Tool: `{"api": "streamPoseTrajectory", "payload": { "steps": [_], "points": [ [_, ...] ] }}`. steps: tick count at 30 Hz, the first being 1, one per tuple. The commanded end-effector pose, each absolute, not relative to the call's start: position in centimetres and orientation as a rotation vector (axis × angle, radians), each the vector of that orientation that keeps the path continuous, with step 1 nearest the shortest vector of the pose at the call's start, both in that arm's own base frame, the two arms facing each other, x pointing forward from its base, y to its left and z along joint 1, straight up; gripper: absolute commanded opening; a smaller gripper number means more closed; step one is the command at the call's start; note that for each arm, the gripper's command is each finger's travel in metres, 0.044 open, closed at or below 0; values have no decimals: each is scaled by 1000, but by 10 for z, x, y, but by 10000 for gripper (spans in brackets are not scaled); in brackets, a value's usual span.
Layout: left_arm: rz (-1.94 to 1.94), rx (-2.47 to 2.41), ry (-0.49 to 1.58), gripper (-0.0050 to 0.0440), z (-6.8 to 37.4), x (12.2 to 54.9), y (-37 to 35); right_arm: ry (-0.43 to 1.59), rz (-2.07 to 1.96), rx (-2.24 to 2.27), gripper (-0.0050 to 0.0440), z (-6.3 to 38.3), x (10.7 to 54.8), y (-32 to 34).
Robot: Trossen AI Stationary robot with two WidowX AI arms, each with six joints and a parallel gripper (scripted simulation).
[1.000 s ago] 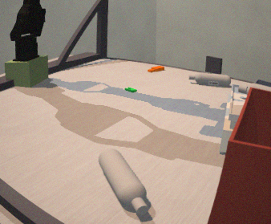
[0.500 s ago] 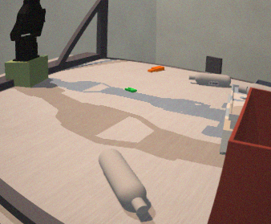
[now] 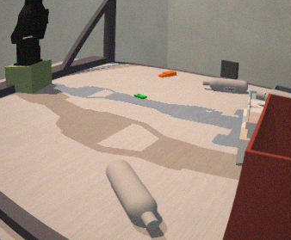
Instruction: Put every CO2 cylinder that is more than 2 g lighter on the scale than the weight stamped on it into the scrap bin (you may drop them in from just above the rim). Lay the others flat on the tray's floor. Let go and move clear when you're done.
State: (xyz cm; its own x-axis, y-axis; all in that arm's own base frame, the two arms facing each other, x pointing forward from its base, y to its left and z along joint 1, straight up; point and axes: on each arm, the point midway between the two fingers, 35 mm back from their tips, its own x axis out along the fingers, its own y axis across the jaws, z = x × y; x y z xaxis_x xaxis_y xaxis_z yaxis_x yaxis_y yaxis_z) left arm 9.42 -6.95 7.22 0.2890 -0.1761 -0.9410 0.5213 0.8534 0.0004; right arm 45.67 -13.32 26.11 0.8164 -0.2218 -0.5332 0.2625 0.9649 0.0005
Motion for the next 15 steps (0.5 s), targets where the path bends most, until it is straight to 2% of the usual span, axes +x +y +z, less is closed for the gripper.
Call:
{"api": "streamPoseTrajectory", "payload": {
  "steps": [1,5,15],
  "points": [
    [-451,309,1190,254,83,112,-77,533,-260,70,440,275,431,-129],
    [-423,292,1201,254,84,125,-80,534,-263,70,440,274,415,-126],
    [-274,195,1255,254,74,205,-83,538,-275,74,440,257,338,-108]
  ]
}}
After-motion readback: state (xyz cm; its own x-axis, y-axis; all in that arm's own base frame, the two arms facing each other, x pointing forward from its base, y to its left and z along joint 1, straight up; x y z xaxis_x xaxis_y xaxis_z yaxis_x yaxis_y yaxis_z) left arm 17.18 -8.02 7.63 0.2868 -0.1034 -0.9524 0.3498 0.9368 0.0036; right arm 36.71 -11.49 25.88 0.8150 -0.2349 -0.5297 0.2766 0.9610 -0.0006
